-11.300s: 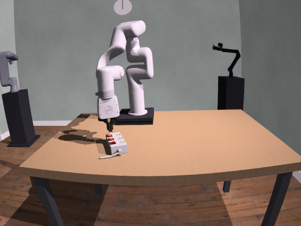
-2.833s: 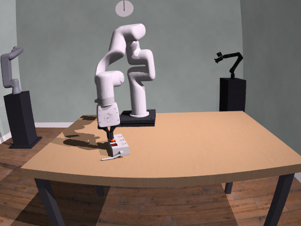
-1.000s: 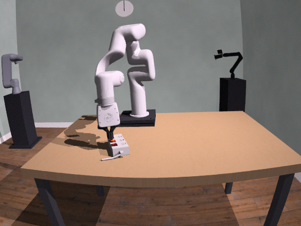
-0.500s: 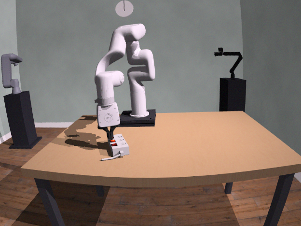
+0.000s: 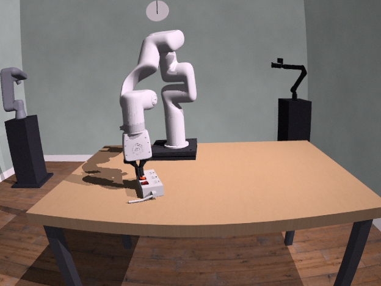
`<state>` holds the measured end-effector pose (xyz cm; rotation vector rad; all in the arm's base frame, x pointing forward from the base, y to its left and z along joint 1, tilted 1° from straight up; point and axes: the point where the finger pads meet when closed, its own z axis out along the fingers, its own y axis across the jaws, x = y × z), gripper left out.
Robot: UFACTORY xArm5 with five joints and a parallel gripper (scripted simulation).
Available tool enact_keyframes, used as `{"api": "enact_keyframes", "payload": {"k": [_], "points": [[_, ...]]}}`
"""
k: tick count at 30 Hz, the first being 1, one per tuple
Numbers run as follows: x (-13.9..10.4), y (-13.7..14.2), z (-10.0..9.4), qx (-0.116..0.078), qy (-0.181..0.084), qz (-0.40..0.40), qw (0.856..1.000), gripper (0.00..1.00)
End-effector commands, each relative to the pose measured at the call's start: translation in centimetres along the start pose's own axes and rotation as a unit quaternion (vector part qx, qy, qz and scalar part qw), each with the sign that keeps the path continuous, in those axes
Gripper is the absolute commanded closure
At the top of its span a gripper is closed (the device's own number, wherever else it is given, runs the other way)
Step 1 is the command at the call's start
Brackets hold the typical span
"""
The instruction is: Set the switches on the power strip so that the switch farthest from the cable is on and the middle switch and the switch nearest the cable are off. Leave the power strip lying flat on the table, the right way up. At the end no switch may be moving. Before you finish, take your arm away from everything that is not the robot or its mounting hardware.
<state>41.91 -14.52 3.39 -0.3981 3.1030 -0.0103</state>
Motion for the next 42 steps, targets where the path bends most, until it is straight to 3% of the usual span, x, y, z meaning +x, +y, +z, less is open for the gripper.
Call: {"api": "enact_keyframes", "payload": {"k": [1, 42], "points": [[-0.11, -0.08, -0.06, 0.001, -0.002, 0.000, 1.000, 1.00], [-0.06, -0.13, 0.67, 0.001, -0.002, 0.000, 1.000, 1.00]]}}
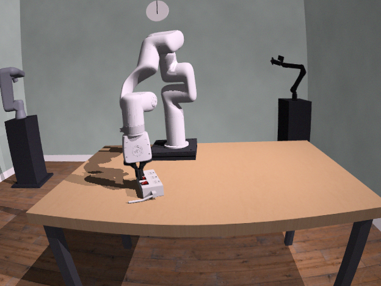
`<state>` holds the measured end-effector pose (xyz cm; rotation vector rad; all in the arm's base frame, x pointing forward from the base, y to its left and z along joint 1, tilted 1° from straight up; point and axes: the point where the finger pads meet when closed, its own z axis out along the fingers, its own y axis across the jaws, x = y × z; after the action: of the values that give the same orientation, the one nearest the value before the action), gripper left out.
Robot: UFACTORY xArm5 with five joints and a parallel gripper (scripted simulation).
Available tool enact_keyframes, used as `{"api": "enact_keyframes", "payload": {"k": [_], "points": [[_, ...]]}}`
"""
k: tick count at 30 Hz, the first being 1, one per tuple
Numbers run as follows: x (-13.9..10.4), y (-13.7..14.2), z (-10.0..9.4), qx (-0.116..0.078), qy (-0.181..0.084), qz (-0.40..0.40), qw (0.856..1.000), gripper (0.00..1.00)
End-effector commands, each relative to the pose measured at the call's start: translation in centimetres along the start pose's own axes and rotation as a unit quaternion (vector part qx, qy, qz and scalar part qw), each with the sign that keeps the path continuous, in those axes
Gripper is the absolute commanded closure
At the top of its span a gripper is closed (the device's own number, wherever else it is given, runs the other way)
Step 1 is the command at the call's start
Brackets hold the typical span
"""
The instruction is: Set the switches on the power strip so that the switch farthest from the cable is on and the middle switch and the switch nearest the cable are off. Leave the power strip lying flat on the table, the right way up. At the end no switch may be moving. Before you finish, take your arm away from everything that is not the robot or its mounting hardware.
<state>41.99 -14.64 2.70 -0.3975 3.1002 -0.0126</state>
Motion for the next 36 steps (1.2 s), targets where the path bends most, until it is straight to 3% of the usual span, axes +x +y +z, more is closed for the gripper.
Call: {"api": "enact_keyframes", "payload": {"k": [1, 20, 36], "points": [[0.0, 0.0, -0.1, 0.000, 0.000, 0.000, 1.000, 1.00], [-0.1, 0.0, -3.7, 0.000, 0.000, 0.000, 1.000, 1.00], [-0.1, 0.0, -3.8, 0.000, 0.000, 0.000, 1.000, 1.00]]}}
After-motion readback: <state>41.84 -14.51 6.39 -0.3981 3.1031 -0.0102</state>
